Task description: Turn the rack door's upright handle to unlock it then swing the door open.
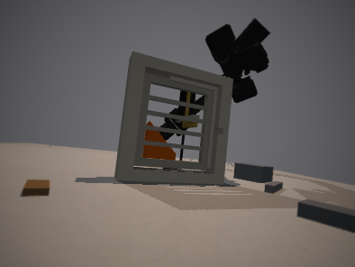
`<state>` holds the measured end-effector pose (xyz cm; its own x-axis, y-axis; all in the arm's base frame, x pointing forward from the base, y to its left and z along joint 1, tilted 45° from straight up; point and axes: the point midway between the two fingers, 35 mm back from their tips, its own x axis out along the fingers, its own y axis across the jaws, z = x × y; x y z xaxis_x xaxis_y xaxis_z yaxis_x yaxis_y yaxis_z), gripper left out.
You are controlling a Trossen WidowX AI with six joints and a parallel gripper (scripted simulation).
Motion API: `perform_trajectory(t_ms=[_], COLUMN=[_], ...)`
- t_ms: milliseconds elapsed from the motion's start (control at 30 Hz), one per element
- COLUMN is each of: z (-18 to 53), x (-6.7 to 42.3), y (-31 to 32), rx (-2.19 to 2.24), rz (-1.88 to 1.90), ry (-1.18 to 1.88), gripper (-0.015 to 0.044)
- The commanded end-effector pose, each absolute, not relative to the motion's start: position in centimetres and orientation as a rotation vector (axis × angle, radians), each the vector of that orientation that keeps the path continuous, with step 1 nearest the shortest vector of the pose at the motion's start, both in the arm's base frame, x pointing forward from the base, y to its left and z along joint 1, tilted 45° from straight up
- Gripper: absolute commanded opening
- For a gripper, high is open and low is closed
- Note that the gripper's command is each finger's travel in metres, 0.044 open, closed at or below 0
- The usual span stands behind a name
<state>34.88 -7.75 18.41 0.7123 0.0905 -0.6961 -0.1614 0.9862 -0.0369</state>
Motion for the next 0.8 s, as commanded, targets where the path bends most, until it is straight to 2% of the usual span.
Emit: perform_trajectory(t_ms=[0, 767], z=[17.1, 12.7], x=[34.5, 31.0], y=[-8.6, -12.2], rx=[-0.066, 0.298], rz=[0.193, 0.495], ry=[0.853, 1.140], gripper=[0.0282, 0.0282])
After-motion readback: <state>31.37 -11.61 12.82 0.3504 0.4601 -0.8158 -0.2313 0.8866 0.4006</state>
